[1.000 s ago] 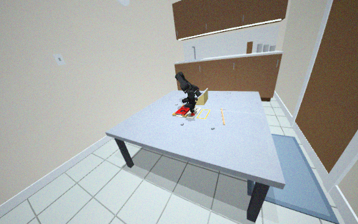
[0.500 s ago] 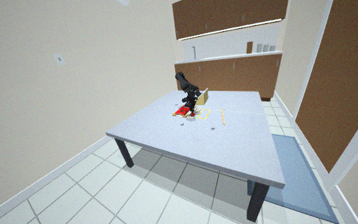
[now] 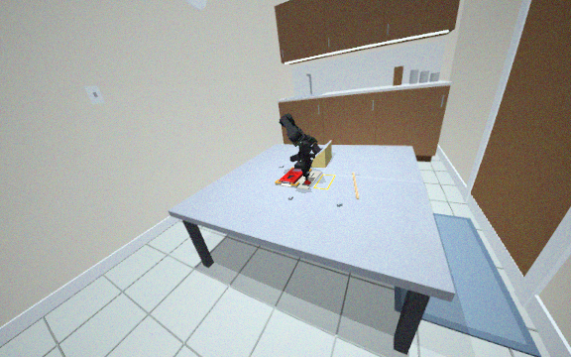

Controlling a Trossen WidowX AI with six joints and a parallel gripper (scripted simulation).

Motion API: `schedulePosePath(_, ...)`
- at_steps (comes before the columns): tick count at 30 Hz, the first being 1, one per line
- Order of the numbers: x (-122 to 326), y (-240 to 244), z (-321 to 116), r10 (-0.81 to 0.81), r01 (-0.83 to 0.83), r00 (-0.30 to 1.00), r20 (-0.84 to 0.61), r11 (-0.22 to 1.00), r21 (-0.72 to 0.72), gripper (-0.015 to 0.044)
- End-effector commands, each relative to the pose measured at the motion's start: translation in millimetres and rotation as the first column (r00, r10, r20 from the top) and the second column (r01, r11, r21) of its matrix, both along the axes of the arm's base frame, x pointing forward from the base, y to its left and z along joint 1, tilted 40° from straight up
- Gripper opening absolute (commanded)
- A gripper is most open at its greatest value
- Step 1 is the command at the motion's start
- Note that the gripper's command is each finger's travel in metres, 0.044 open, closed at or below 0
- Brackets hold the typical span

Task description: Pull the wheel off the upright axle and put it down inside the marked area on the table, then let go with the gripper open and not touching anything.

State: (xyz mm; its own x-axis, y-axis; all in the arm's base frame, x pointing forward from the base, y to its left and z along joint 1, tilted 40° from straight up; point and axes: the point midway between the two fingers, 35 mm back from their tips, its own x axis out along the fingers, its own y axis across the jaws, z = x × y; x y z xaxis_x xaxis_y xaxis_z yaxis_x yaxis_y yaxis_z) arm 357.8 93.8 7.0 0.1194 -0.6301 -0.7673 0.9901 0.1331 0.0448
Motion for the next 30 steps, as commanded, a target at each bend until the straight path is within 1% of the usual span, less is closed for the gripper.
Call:
schedulePosePath(1,-0.6,1.4,1.6,-0.003,0.003,1.000,0.000,1.000,0.003,0.0000)
schedulePosePath(9,-1.1,4.7,5.5,-0.003,0.003,1.000,0.000,1.000,0.003,0.0000)
schedulePosePath(17,-5.2,22.5,28.0,-0.003,0.003,1.000,-0.001,1.000,0.004,0.0000)
schedulePosePath(20,-5.4,24.3,29.9,-0.003,0.003,1.000,-0.001,1.000,0.004,0.0000)
schedulePosePath(23,-7.0,22.5,20.9,0.004,-0.004,1.000,-0.008,1.000,0.003,0.0000)
schedulePosePath(30,-28.4,45.2,2.8,0.018,-0.018,0.999,-0.043,1.000,0.018,0.0000)
